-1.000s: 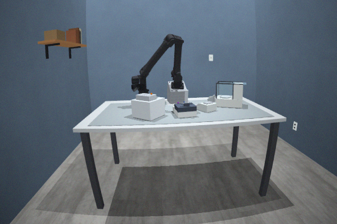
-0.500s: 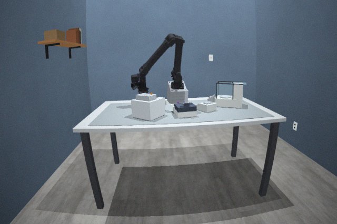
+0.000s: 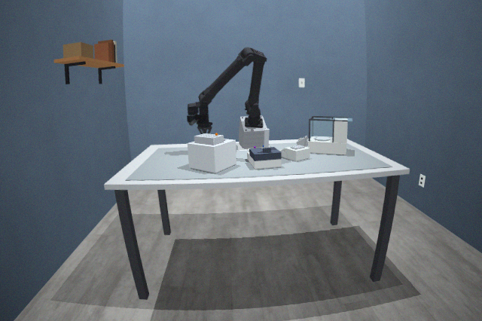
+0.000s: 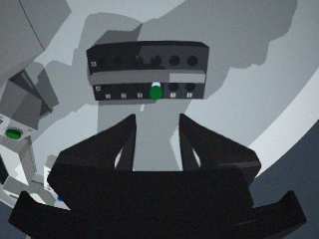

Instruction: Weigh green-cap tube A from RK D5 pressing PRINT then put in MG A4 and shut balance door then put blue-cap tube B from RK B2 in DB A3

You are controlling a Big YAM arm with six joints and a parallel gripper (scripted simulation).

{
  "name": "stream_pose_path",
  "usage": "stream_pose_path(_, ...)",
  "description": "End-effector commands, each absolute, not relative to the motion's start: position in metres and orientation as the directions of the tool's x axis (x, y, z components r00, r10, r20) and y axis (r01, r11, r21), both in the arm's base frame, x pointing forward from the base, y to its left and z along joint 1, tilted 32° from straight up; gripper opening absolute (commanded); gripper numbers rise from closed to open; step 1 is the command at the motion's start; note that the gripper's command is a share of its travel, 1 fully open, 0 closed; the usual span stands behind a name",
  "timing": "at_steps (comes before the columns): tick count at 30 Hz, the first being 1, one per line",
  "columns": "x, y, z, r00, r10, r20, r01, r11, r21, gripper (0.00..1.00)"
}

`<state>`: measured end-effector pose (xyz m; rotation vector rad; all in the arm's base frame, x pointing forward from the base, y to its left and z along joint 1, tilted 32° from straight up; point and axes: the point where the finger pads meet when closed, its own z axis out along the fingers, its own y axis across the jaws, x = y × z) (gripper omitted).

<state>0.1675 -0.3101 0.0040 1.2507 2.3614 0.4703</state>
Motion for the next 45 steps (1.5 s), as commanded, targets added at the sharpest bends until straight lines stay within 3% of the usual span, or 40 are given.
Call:
stream_pose_path(1, 0.165, -0.331, 0.021, -0.496, 0.828, -0.263, 0.688, 0.559, 0.462, 0.36)
stream_pose_path(6, 0.168, -0.321, 0.012, -0.503, 0.831, -0.237, 0.689, 0.551, 0.471, 0.36)
stream_pose_path(7, 0.164, -0.333, 0.023, -0.494, 0.831, -0.255, 0.694, 0.554, 0.460, 0.30)
stream_pose_path(45, 0.135, -0.338, 0.070, -0.495, 0.830, -0.256, 0.695, 0.556, 0.457, 0.30)
